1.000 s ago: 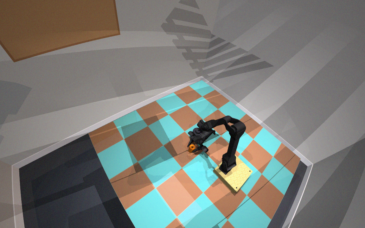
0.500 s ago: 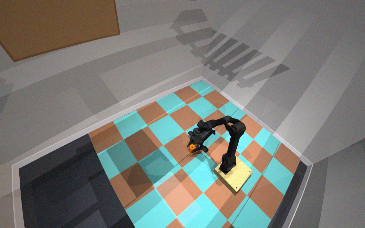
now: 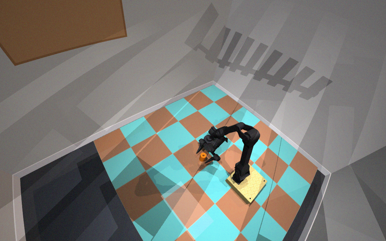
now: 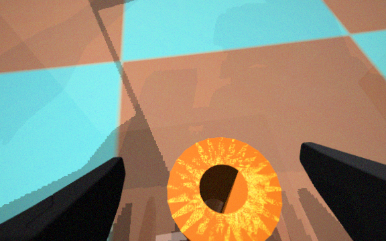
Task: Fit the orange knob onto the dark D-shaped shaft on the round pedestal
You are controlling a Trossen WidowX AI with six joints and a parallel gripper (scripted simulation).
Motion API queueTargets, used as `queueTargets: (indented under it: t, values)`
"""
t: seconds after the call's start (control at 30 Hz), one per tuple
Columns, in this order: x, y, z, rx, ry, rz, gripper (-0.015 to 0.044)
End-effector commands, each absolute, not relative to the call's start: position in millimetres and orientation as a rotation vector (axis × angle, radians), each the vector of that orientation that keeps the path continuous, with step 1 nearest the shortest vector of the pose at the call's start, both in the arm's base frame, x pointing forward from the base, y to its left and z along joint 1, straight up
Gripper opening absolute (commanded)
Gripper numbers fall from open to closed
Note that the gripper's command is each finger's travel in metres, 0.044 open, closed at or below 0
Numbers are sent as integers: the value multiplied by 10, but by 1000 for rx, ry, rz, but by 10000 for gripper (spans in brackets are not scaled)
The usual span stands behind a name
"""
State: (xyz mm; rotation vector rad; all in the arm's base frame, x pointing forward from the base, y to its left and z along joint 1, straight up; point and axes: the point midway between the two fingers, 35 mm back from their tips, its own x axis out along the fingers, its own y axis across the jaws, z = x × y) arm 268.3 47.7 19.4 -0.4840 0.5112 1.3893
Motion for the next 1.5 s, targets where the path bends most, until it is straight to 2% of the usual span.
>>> queueTargets:
  t: [0.0,0.13,0.3,0.47,0.63,1.03,1.13,1.47]
  values:
    - [2708,470,409,-488,508,1388,440]
    - [2677,479,962,-489,508,1388,440]
    - [2668,487,984,-496,524,1392,440]
    - [2604,573,949,-743,913,1396,440]
    - [2658,566,1176,-1088,1210,1158,440]
    - [2674,565,1230,-1134,1233,1109,440]
    - [2674,565,1229,-1027,1291,1005,440]
    - [2670,566,1220,-268,1524,269,440]
